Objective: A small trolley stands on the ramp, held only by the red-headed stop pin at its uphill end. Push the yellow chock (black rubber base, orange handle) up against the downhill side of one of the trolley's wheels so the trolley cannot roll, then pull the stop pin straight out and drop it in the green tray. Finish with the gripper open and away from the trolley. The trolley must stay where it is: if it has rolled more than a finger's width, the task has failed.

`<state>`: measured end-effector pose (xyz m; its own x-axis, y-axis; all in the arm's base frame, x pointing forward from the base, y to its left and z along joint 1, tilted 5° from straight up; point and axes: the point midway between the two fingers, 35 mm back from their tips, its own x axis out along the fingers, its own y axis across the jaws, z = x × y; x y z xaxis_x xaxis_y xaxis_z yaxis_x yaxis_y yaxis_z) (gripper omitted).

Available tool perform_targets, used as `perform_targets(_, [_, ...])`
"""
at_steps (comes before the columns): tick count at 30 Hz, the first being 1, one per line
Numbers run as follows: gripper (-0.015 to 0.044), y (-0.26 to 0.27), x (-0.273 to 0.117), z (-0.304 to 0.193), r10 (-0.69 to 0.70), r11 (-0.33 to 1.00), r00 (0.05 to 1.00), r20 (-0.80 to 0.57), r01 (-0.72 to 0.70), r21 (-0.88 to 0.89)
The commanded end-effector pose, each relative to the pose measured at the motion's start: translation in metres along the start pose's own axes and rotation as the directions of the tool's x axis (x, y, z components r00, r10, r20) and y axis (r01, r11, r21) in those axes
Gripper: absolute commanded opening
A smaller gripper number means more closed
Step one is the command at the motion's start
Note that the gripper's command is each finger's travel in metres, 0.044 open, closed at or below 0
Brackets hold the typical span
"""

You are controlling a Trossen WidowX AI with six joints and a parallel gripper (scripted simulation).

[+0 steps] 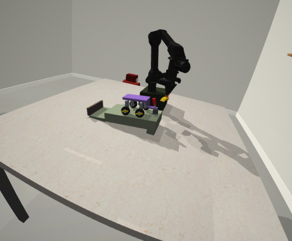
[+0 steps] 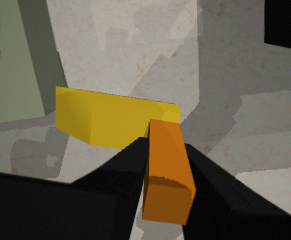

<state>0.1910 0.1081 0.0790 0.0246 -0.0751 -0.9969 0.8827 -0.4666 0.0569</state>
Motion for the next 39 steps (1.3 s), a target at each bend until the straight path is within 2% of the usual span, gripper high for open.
perform_targets(1, [0.0,0.0004,-0.0138,0.0004,0.002,1.0,1.0,0.0,-0.002,0.004])
perform_targets(10, [0.0,0.0005,-0.0194,0.0006,0.002,1.0,1.0,0.0,-0.002,-0.002])
perform_targets(20, [0.0,0.0006,-0.0194,0.0006,0.001,0.952,1.0,-0.001,-0.002,-0.305])
perform_targets(32, [0.0,0.0006,-0.0195,0.0006,0.0,0.752,1.0,-0.003,-0.002,-0.659])
perform_targets(39, [0.0,0.0007,-0.0195,0.0006,-0.001,0.612,1.0,-0.003,-0.002,-0.791])
